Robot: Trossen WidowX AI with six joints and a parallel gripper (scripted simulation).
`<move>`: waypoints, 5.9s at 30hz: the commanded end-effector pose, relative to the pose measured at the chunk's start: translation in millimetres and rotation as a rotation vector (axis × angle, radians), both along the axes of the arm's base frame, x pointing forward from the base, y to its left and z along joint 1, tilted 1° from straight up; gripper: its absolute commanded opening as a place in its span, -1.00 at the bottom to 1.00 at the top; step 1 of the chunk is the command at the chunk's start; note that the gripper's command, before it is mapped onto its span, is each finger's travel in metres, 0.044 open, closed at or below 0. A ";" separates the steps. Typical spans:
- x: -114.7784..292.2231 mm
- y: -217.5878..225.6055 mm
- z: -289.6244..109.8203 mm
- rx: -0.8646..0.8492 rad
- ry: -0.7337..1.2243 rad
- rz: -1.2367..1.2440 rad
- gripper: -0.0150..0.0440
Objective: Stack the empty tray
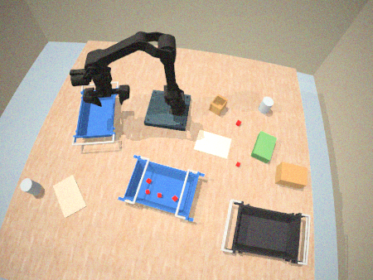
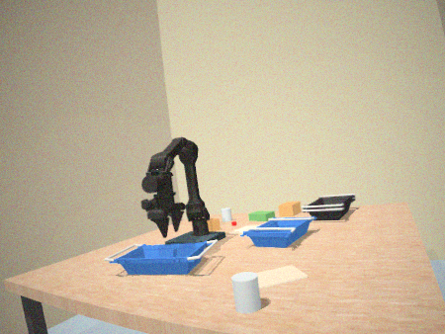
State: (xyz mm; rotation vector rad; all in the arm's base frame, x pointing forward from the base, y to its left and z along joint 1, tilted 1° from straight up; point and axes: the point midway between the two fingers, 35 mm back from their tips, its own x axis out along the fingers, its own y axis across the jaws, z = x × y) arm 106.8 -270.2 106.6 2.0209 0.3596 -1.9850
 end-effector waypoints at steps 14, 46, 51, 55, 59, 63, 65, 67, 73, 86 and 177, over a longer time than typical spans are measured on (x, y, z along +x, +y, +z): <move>2.4 -1.2 -72.1 0.008 -0.002 0.004 1.00; 2.4 0.0 -82.9 0.008 -0.002 0.004 0.12; 2.4 0.0 -82.9 0.008 -0.002 0.004 0.01; 2.4 0.0 -82.9 0.008 -0.002 0.004 -0.08; 2.4 0.0 -82.9 0.008 -0.002 0.004 -0.17; 2.4 0.0 -82.9 0.008 -0.002 0.004 -0.26; 2.4 0.0 -82.9 0.008 -0.002 0.004 -0.31; 2.4 0.0 -82.9 0.008 -0.002 0.004 -0.35; 2.7 -1.0 -74.3 0.008 -0.002 0.004 -0.49; 0.6 0.7 -3.7 0.008 -0.002 0.004 -0.49; 93.3 9.6 96.0 0.001 -0.003 0.257 -0.49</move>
